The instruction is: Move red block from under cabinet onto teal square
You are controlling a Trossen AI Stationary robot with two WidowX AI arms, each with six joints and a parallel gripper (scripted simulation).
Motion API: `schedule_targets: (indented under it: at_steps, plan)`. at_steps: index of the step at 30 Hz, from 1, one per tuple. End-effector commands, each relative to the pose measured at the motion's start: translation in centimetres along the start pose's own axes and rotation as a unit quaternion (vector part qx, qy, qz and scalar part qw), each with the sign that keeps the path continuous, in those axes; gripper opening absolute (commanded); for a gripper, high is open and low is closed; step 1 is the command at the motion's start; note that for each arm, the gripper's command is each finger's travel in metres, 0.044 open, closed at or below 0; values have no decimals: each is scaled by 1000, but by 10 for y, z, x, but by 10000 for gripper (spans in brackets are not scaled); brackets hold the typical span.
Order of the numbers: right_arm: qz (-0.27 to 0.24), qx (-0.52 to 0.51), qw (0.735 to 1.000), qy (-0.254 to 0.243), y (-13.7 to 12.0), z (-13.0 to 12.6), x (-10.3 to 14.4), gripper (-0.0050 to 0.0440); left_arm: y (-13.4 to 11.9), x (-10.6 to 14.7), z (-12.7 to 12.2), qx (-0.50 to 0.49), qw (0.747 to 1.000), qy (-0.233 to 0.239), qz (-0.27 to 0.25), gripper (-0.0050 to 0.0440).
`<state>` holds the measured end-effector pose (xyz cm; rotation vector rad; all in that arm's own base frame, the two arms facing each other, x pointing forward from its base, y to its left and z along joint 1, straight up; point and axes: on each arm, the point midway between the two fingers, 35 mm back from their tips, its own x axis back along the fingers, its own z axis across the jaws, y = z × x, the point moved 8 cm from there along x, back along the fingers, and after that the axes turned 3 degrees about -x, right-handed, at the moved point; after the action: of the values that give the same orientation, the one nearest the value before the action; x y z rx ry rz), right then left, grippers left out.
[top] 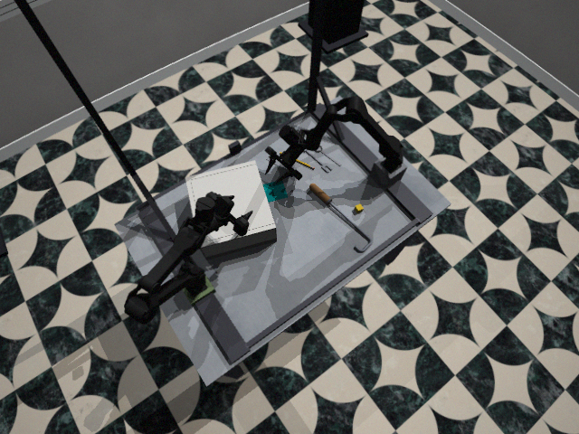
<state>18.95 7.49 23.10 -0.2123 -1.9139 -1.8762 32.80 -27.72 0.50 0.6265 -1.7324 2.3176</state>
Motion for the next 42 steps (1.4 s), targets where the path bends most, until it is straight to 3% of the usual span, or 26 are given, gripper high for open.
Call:
schedule_targets:
  at_steps: [1, 7, 13, 20, 28, 30, 42]
  plan:
    - [-29, -25, 998, -58, 3, 7, -2, 440, -25, 0, 2, 102, 995, 2, -7, 258]
    - [-62, -54, 990, -116, 1, 13, -1, 440, -32, -2, -3, 224, 974, -7, -34, 258]
    - [-77, -66, 986, -134, 3, 16, 1, 440, -36, -3, -7, 304, 951, -19, -52, 258]
    - [-82, -70, 984, -138, 3, 16, 1, 440, -43, -3, -15, 437, 895, -47, -78, 258]
    - [-83, -70, 984, -139, 4, 16, 2, 440, -51, -2, -24, 580, 804, -90, -99, 258]
    - [-83, -70, 984, -139, 4, 16, 2, 440, -51, -2, -24, 580, 804, -90, -99, 258]
    - [-84, -70, 984, -138, 5, 16, 2, 440, -63, 2, -40, 759, 620, -170, -104, 258]
